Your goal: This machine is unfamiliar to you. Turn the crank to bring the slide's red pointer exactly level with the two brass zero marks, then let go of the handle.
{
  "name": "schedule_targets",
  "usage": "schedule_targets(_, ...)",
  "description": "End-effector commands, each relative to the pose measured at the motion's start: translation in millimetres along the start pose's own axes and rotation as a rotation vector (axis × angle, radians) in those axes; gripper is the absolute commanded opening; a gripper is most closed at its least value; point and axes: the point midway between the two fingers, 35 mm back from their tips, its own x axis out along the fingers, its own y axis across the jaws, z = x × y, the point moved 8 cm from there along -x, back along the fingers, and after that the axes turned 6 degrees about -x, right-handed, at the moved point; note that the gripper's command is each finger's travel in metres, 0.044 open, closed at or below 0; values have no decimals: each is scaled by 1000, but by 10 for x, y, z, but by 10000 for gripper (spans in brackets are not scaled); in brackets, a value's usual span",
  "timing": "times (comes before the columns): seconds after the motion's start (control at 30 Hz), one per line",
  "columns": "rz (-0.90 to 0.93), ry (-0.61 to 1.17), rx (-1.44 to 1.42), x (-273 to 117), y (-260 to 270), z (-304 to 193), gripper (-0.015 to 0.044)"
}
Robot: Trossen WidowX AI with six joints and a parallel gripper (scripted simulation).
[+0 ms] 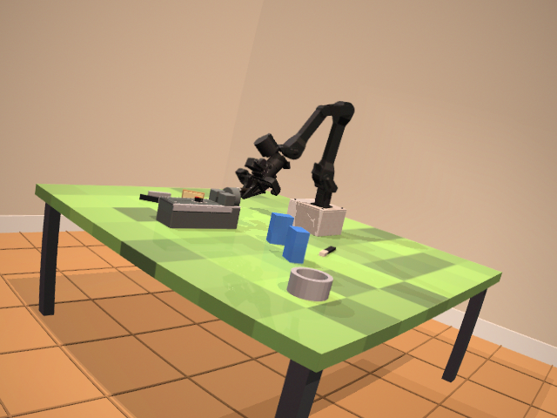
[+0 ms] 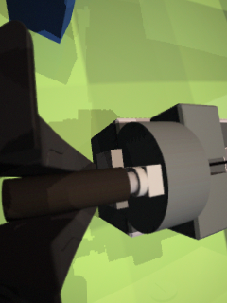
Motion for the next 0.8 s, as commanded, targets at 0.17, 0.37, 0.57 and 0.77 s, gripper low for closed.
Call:
schedule_targets(0.17, -29, 2, 3, 7, -95, -22, 0)
schedule_targets(0.37, -29, 2, 3, 24, -135, -44, 0)
schedule_targets(0.57, -29, 2, 3, 54, -185, -82, 0)
schedule_targets(0.77, -29, 3, 3, 97, -230, -133, 0)
